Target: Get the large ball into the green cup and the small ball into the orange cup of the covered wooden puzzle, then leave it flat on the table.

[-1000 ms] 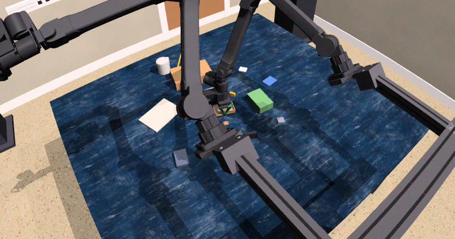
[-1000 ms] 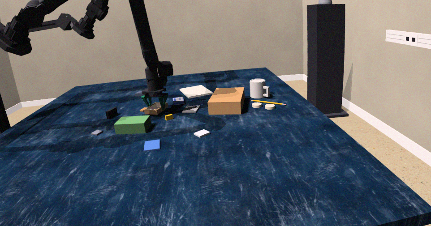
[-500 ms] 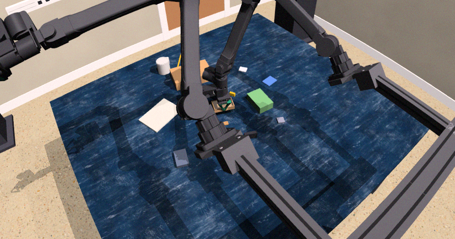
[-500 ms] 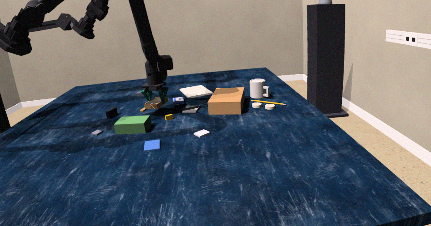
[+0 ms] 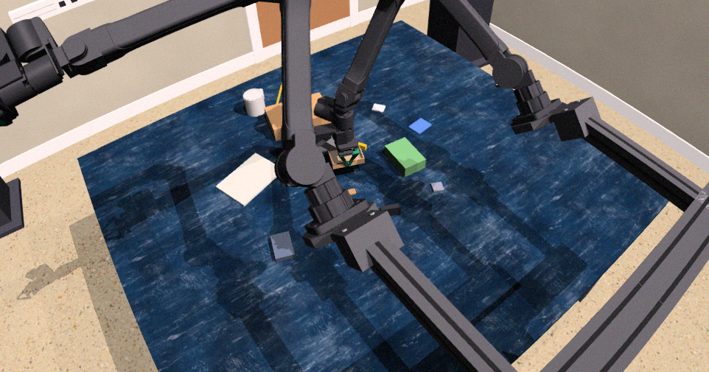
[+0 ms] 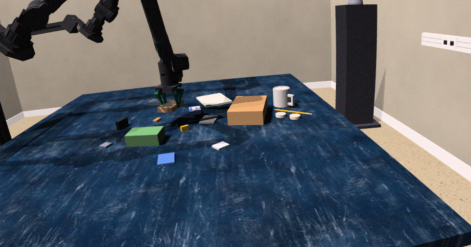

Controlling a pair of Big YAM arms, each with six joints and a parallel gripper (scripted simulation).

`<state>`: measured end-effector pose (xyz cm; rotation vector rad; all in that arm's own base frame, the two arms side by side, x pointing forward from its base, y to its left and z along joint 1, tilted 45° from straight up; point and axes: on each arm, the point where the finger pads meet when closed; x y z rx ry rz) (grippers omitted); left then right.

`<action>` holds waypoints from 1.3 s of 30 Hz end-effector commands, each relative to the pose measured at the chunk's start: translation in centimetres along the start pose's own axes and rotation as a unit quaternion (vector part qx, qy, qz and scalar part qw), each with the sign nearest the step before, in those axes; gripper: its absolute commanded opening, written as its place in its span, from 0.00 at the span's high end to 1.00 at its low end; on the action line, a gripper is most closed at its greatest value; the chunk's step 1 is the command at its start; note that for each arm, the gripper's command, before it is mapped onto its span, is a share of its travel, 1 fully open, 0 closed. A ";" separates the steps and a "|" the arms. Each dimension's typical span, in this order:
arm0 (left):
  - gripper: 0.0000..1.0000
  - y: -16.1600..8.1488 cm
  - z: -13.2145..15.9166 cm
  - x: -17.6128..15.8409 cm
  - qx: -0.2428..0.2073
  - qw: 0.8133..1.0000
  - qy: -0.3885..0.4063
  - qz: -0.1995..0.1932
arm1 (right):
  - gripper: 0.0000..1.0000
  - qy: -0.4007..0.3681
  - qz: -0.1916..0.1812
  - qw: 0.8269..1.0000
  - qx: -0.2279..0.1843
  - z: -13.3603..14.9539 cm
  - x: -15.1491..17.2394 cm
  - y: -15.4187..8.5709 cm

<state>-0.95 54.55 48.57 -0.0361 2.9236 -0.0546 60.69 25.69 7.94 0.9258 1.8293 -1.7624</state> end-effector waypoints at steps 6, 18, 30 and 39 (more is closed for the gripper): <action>0.00 -0.5 -2.2 1.0 -0.026 1.000 -0.005 -0.006 | 0.30 0.004 0.006 1.000 -0.009 -1.3 -0.4 -1.8; 0.00 -0.5 -2.2 1.0 -0.026 1.000 -0.005 -0.006 | 0.30 -0.001 -0.006 1.000 -0.002 -0.9 1.0 -0.7; 0.00 -0.5 -2.2 1.0 -0.026 1.000 -0.005 -0.006 | 0.30 -0.001 -0.006 1.000 -0.002 -0.9 1.0 -0.7; 0.00 -0.5 -2.2 1.0 -0.026 1.000 -0.005 -0.006 | 0.30 -0.001 -0.014 1.000 0.019 -1.3 1.1 -0.3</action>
Point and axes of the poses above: on each arm, the point where the finger pads meet when closed, its own y axis out along the fingers, its own x axis across the jaws, z = x × y, and after that the axes turned 13 degrees about -y, right-handed
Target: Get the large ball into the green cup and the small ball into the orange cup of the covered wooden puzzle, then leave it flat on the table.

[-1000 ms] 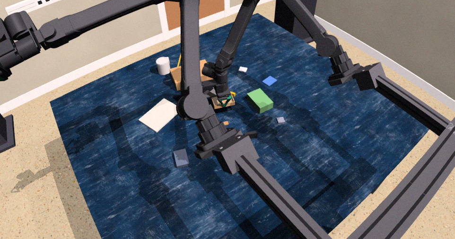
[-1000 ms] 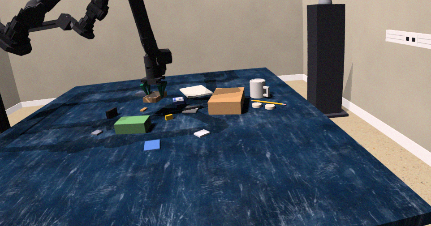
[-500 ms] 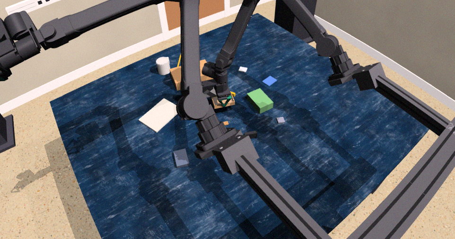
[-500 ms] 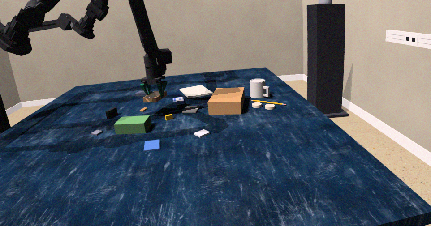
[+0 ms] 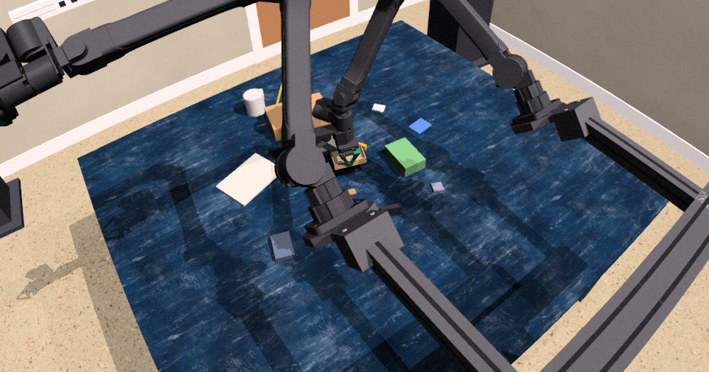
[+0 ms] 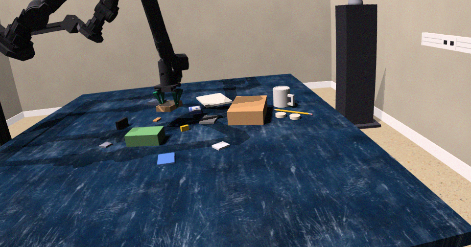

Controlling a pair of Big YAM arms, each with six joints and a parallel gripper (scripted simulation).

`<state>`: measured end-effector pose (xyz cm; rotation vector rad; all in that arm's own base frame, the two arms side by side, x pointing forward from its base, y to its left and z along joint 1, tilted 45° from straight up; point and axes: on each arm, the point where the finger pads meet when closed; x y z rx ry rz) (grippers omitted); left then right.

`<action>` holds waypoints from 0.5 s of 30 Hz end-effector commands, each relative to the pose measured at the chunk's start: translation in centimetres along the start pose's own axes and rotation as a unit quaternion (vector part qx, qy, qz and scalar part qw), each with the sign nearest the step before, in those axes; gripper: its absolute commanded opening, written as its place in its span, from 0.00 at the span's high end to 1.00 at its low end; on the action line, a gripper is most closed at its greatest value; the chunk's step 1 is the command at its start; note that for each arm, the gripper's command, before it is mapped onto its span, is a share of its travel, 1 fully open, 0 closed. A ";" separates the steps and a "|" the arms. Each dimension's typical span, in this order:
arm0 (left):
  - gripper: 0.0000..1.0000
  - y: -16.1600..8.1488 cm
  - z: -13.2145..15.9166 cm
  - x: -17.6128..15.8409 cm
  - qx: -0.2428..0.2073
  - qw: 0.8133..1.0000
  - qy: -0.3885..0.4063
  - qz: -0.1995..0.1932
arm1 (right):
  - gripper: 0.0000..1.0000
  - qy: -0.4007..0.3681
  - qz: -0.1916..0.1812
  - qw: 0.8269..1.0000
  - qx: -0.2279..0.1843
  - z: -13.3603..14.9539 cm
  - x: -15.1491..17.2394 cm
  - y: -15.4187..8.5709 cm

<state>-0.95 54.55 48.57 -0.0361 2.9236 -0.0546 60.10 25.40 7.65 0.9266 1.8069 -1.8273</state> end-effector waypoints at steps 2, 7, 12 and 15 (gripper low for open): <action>0.00 -0.5 -2.2 1.0 -0.026 1.000 -0.005 -0.006 | 0.30 0.002 0.002 1.000 -0.010 -1.5 0.0 -1.0; 0.00 -0.5 -2.2 1.0 -0.026 1.000 -0.005 -0.006 | 0.30 0.001 0.021 0.999 -0.029 0.1 -1.6 -1.0; 0.00 -0.5 -2.2 1.0 -0.026 1.000 -0.005 -0.006 | 0.30 0.000 0.008 1.000 -0.021 0.0 -0.7 0.6; 0.00 -0.5 -2.2 1.0 -0.026 1.000 -0.005 -0.006 | 0.30 0.001 -0.003 1.000 -0.013 0.4 0.2 0.7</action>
Point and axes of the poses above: on each arm, the point where the finger pads meet when closed, its own y axis out along the fingers, its own x axis across the jaws, z = x × y, and after that the axes turned 13 degrees about -y, right-handed
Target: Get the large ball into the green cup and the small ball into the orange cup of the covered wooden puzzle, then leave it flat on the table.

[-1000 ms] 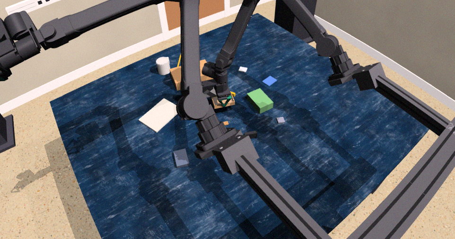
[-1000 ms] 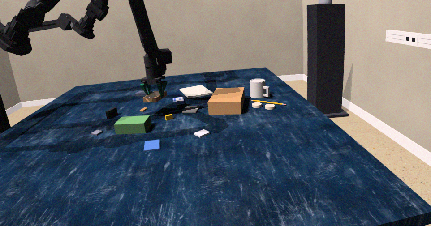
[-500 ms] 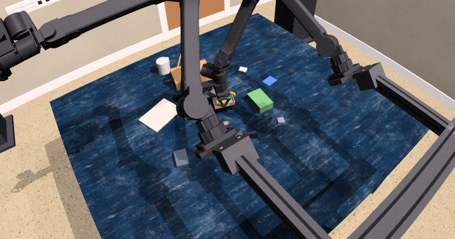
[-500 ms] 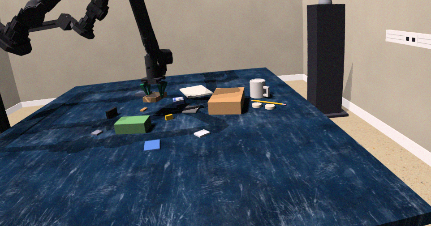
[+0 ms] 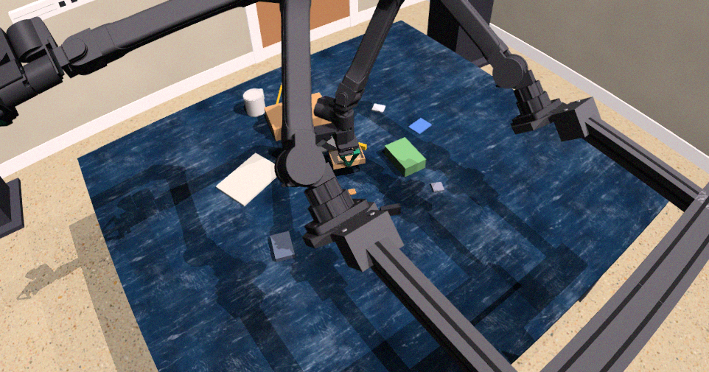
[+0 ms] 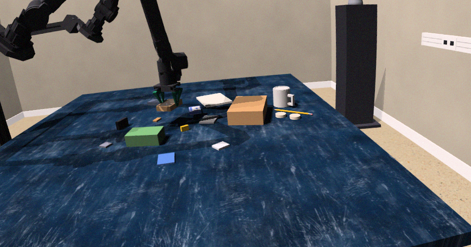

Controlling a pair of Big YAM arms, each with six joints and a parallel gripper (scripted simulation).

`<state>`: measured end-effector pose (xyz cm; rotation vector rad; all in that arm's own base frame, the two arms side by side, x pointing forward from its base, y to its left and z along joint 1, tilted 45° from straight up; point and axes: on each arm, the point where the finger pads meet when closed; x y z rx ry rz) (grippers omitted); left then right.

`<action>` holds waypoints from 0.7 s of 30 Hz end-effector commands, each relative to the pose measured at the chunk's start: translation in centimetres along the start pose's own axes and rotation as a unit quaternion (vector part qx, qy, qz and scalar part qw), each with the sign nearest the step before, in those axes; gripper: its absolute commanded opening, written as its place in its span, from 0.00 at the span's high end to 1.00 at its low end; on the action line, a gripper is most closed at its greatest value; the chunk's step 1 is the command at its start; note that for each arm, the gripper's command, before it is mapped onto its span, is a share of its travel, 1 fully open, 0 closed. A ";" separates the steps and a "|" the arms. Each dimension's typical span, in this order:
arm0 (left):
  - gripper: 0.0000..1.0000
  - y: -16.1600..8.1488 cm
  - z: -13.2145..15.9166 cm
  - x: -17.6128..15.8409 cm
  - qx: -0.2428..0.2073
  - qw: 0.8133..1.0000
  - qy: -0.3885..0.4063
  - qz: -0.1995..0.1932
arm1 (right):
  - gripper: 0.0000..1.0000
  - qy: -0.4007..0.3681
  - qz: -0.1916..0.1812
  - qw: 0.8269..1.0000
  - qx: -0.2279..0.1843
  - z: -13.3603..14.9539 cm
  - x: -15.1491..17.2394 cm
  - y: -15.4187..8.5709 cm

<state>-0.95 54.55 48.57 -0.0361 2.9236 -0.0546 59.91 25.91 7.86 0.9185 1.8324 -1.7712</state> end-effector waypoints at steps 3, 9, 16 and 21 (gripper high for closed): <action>0.00 -0.5 -2.2 1.0 -0.026 1.000 -0.005 -0.006 | 0.30 0.006 -0.001 1.000 0.005 0.8 -0.6 0.4; 0.00 -0.5 -2.2 1.0 -0.026 1.000 -0.005 -0.006 | 0.30 0.004 0.007 1.000 -0.008 0.6 -1.5 -0.3; 0.00 -0.5 -2.2 1.0 -0.026 1.000 -0.005 -0.006 | 0.30 -0.001 -0.004 1.000 -0.001 0.9 -0.1 0.9; 0.00 -0.5 -2.2 1.0 -0.026 1.000 -0.005 -0.006 | 0.30 0.005 0.000 1.000 -0.003 -0.4 -0.1 0.3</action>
Point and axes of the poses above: on each arm, the point where the finger pads meet when closed, its own y axis out along the fingers, its own x axis across the jaws, z = x × y, and after that the axes turned 13 degrees about -y, right-handed
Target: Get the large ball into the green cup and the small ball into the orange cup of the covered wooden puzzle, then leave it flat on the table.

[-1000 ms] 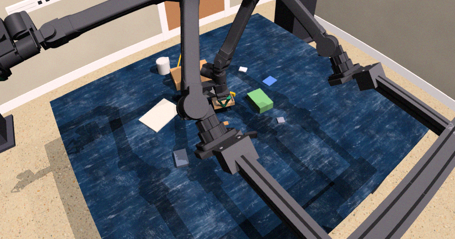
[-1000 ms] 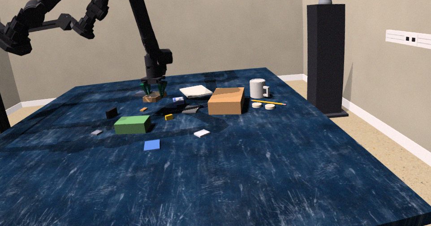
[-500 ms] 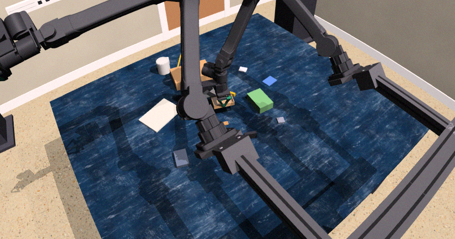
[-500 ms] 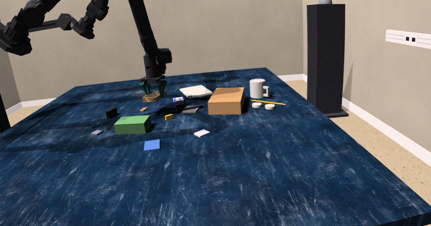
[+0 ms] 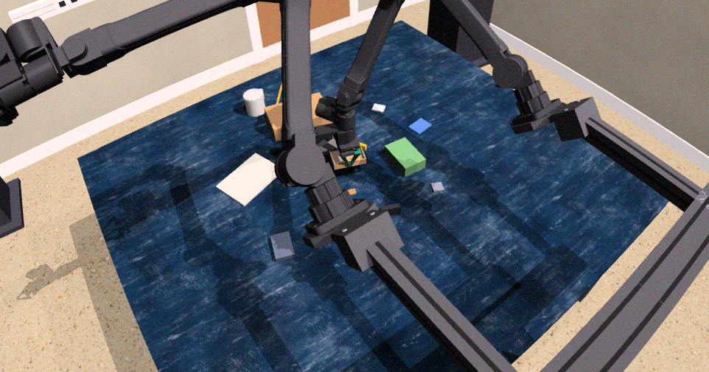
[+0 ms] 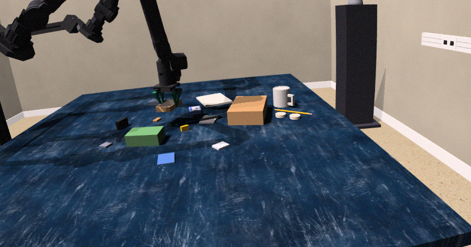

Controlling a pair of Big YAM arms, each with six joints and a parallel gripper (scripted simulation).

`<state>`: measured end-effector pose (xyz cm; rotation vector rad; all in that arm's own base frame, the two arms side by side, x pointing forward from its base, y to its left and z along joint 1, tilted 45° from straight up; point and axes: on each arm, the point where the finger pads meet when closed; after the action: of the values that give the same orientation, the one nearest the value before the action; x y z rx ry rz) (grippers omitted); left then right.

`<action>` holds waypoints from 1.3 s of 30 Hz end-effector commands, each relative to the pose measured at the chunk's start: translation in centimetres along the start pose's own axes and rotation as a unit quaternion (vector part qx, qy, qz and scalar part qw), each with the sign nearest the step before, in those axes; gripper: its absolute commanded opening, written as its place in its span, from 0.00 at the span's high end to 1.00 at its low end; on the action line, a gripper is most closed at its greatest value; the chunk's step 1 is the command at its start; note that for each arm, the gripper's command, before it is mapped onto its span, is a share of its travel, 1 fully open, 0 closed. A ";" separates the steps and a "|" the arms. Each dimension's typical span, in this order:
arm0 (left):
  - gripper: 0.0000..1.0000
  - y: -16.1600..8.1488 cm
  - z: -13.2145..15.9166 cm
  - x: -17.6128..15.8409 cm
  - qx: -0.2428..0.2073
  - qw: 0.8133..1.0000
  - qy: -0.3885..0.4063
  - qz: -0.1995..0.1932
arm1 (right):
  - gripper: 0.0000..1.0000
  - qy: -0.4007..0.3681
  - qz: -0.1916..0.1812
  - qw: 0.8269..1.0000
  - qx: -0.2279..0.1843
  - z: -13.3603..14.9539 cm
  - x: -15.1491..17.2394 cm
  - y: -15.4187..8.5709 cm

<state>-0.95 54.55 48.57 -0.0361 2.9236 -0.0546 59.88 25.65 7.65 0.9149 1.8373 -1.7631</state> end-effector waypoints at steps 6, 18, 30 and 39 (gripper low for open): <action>0.00 -0.5 -2.2 1.0 -0.026 1.000 -0.005 -0.006 | 0.30 0.009 0.002 1.000 -0.001 -0.1 -0.9 0.1; 0.00 -0.5 -2.2 1.0 -0.026 1.000 -0.005 -0.006 | 0.30 0.003 0.006 1.000 -0.002 -1.4 -0.1 -0.3; 0.00 -0.5 -2.2 1.0 -0.026 1.000 -0.005 -0.006 | 0.30 -0.004 0.010 1.000 -0.004 -0.8 -0.4 -0.5; 0.00 -0.5 -2.2 1.0 -0.026 1.000 -0.005 -0.006 | 0.30 0.015 -0.006 1.000 0.005 0.2 -1.4 -0.1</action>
<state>-0.95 54.55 48.57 -0.0361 2.9236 -0.0546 59.85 25.82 7.56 0.9070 1.8420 -1.7774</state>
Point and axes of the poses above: on each arm, the point where the finger pads meet when closed, its own y axis out along the fingers, its own x axis across the jaws, z = x × y, and after that the axes turned 13 degrees about -y, right-handed
